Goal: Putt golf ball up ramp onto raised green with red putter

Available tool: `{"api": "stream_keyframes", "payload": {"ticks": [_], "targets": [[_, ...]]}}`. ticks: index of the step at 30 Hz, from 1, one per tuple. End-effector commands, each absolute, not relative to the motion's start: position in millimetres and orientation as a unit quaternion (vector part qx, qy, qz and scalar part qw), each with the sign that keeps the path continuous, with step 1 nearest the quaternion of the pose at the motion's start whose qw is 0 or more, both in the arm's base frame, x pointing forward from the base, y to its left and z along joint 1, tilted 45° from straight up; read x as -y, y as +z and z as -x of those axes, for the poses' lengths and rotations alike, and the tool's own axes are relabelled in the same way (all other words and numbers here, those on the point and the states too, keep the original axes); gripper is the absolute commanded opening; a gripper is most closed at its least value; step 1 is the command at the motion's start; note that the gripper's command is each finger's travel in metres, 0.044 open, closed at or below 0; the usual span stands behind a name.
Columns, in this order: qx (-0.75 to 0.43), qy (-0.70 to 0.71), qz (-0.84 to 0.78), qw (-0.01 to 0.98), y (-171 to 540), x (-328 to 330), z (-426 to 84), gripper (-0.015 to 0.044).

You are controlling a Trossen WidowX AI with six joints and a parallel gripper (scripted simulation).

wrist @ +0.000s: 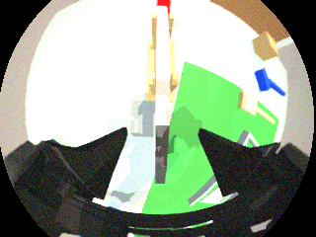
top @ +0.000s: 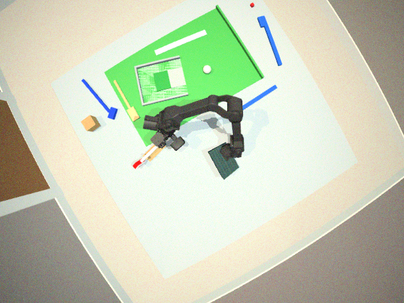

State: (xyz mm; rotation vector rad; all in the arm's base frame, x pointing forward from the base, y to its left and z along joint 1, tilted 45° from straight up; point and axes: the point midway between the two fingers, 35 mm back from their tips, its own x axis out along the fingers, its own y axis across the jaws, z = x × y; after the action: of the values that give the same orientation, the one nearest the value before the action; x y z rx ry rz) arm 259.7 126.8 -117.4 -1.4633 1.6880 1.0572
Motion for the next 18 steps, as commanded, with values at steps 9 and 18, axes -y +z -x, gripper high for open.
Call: {"api": "stream_keyframes", "payload": {"ticks": [9,18], "targets": [[-0.648,0.404,0.559,0.322,-131.0,-112.5,-254.2,0.044],[-0.648,0.404,0.56,0.322,-135.9,-107.6,-253.0,0.044]]}}
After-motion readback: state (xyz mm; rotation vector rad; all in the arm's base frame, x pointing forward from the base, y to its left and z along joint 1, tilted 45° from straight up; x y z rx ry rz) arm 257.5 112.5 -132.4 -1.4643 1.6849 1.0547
